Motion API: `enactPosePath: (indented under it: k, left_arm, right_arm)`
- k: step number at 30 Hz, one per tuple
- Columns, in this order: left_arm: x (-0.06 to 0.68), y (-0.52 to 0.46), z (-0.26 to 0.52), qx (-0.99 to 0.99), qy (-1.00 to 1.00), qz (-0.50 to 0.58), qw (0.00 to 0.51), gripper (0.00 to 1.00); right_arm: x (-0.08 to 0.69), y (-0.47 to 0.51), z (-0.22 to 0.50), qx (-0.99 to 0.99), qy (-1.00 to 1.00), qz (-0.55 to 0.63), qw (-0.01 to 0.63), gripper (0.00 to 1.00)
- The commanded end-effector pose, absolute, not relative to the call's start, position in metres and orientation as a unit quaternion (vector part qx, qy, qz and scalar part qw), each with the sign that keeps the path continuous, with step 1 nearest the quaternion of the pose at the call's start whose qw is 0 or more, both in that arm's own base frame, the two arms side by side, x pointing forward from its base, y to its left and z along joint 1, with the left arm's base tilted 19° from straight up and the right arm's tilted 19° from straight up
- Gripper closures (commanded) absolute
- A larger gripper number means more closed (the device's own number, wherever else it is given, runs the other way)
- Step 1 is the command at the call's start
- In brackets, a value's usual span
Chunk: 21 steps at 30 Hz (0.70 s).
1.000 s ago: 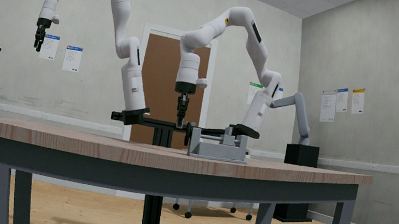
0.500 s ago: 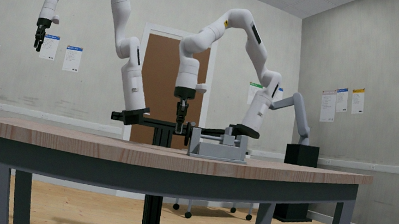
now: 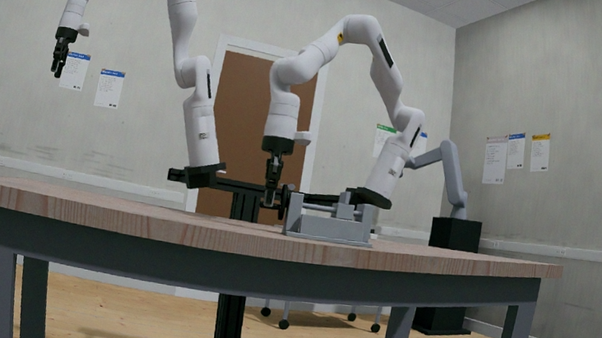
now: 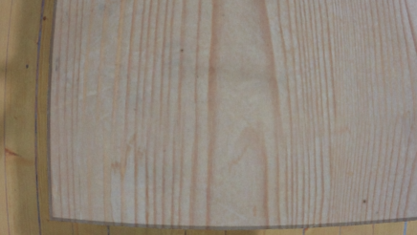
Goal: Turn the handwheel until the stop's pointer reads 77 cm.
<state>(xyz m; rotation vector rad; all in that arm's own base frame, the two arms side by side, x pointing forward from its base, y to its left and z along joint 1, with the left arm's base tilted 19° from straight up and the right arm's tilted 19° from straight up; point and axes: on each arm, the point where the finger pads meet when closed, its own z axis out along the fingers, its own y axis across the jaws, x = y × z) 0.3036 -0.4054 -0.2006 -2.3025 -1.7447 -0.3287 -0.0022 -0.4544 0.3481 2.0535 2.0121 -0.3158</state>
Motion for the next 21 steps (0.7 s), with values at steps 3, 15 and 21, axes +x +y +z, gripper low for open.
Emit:
enactPosePath:
  k: [3, 15, 21]
  left_arm:
    - [0.3009, -0.4035, -0.2050, -0.788, -0.595, -0.112, 0.116, 0.842]
    - [0.2982, -0.4015, -0.2076, -0.787, -0.595, -0.112, 0.117, 0.842]
    - [0.2968, -0.4004, -0.2084, -0.787, -0.595, -0.113, 0.117, 0.842]
  right_arm:
    - [-0.0036, -0.4535, 0.3484, 0.701, 0.695, -0.109, 0.121, 0.002]
    - [-0.0036, -0.4535, 0.3484, 0.701, 0.695, -0.109, 0.121, 0.002]
    - [-0.0036, -0.4535, 0.3484, 0.701, 0.695, -0.109, 0.121, 0.002]
